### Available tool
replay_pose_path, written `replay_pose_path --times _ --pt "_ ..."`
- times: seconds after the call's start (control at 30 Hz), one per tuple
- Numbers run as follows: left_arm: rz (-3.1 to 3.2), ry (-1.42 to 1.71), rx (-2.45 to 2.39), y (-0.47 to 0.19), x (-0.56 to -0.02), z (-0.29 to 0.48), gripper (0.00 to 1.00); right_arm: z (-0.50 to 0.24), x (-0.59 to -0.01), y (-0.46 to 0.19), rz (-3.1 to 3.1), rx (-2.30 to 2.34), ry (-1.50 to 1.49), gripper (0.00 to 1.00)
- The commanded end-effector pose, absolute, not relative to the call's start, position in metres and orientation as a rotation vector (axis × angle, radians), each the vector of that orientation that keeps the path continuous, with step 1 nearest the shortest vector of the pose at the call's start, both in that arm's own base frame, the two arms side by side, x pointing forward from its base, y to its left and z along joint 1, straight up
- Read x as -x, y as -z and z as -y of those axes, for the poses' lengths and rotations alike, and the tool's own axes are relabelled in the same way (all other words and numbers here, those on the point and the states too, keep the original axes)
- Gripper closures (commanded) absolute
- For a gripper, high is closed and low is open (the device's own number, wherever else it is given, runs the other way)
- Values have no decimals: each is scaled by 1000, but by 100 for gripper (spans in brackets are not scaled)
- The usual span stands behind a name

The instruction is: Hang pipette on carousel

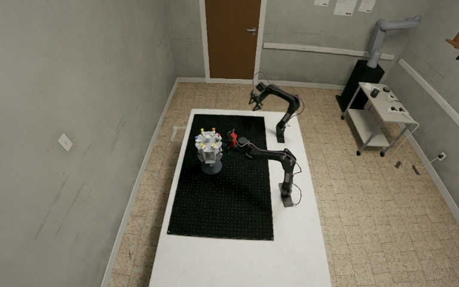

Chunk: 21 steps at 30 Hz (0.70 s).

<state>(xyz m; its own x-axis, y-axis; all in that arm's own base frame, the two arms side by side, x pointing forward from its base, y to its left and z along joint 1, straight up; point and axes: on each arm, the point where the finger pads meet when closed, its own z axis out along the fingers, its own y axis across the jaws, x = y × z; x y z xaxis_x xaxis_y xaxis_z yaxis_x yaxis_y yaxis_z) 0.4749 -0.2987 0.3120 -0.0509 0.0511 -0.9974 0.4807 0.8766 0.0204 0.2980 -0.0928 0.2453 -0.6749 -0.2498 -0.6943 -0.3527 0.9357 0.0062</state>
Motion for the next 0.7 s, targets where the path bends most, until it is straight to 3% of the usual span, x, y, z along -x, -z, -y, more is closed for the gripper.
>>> replay_pose_path --times 0.0,0.67 --pt "-1489 382 -388 -356 -478 296 88 96 -302 -253 -2317 429 -168 0" --pt "-1499 257 -191 -366 -476 290 88 96 -302 -253 -2317 429 -168 0"
